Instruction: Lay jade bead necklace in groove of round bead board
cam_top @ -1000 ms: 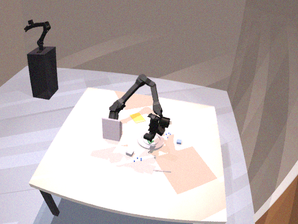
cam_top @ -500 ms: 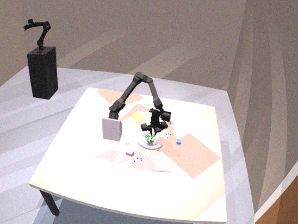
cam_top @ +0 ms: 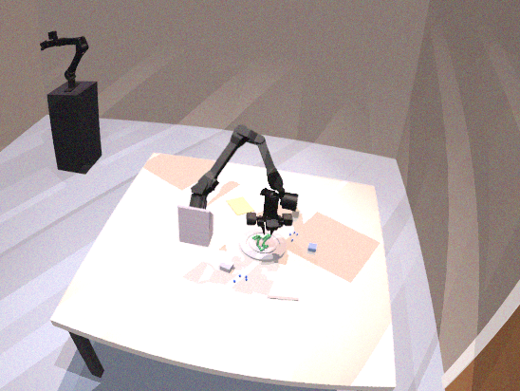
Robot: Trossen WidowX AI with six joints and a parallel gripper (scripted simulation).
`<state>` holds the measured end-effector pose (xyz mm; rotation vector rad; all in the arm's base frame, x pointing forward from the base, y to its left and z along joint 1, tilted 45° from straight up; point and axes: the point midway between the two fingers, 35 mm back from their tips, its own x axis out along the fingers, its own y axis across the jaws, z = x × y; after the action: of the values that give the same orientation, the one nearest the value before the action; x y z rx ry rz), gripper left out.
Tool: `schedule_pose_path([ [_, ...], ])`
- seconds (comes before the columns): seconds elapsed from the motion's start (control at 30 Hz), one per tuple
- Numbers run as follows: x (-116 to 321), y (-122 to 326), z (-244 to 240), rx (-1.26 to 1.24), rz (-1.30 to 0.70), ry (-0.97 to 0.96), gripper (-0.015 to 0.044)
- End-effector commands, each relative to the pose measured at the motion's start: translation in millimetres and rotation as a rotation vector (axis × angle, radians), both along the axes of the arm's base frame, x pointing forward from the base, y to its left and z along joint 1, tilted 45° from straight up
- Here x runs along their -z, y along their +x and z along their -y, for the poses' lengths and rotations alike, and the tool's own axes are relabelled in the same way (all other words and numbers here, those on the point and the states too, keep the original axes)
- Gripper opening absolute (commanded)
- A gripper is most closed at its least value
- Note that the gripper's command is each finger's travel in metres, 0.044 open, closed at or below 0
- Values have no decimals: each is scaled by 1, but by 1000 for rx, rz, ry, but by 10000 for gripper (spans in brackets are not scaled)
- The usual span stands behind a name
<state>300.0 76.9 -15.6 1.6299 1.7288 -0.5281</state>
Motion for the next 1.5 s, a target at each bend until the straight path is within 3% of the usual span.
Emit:
schedule_pose_path([
  [0.0, 7, -5, -7, 1, -22, 6, 120],
  [1.0, 24, -5, -24, 1, -22, 7, 120],
  [1.47, 23, -2, -23, -3, -10, 3, 27],
])
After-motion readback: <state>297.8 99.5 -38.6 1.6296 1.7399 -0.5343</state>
